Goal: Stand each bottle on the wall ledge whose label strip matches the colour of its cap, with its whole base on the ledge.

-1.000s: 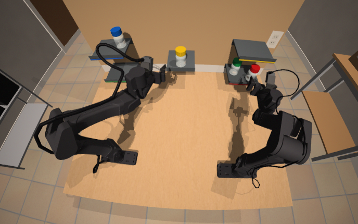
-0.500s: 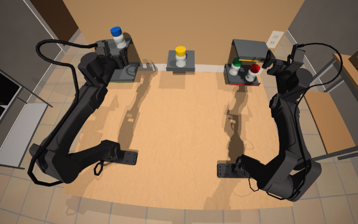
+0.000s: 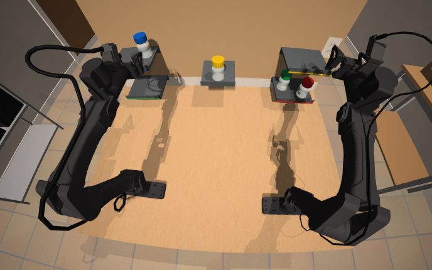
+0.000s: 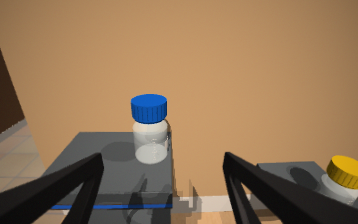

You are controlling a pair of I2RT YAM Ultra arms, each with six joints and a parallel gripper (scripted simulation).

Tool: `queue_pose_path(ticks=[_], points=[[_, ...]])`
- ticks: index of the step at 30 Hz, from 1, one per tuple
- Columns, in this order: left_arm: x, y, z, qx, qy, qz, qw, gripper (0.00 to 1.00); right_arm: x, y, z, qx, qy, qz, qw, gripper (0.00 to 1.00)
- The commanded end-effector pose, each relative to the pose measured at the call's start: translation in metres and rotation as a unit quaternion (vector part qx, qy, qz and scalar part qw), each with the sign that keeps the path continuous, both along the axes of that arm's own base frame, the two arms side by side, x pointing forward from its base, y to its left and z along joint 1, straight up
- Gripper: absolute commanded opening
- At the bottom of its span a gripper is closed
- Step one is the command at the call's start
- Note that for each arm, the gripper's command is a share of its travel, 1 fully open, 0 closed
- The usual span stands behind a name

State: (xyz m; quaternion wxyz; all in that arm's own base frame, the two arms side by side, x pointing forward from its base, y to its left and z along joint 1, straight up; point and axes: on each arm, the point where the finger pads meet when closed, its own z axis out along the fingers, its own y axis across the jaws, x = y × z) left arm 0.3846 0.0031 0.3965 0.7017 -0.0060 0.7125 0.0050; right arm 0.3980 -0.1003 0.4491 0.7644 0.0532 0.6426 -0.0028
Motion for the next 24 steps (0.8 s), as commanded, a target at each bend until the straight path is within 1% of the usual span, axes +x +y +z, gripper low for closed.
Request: queue_pose_path(ticks=[1, 10, 11, 15, 16, 18, 20, 22, 24], points=[[-0.005, 0.000, 0.021, 0.003, -0.020, -0.005, 1.000, 0.87, -0.004, -0.001, 0.011, -0.001, -0.004, -0.001, 1.000, 1.00], [-0.005, 0.000, 0.021, 0.003, -0.020, -0.005, 1.000, 0.87, -0.004, -0.001, 0.011, -0.001, -0.004, -0.001, 1.000, 1.00], [-0.004, -0.002, 0.016, 0.001, -0.015, -0.008, 1.000, 0.87, -0.004, -0.001, 0.011, -0.001, -0.004, -0.001, 1.000, 1.00], [-0.004, -0.002, 0.016, 0.001, -0.015, -0.008, 1.000, 0.87, -0.004, -0.001, 0.011, -0.001, -0.004, -0.001, 1.000, 1.00], [-0.004, -0.002, 0.016, 0.001, -0.015, -0.008, 1.000, 0.87, -0.004, -0.005, 0.008, 0.001, 0.001, -0.012, 1.000, 1.00], [-0.004, -0.002, 0.016, 0.001, -0.015, -0.008, 1.000, 0.87, -0.006, 0.000, 0.009, -0.004, -0.005, -0.015, 1.000, 1.00], [-0.004, -0.002, 0.016, 0.001, -0.015, -0.008, 1.000, 0.87, -0.005, 0.006, 0.002, -0.002, -0.002, -0.024, 1.000, 1.00], [-0.004, -0.002, 0.016, 0.001, -0.015, -0.008, 1.000, 0.87, -0.007, 0.017, 0.003, -0.004, -0.012, -0.029, 1.000, 1.00], [-0.004, -0.002, 0.016, 0.001, -0.015, -0.008, 1.000, 0.87, -0.007, 0.017, 0.003, -0.004, -0.012, -0.029, 1.000, 1.00]])
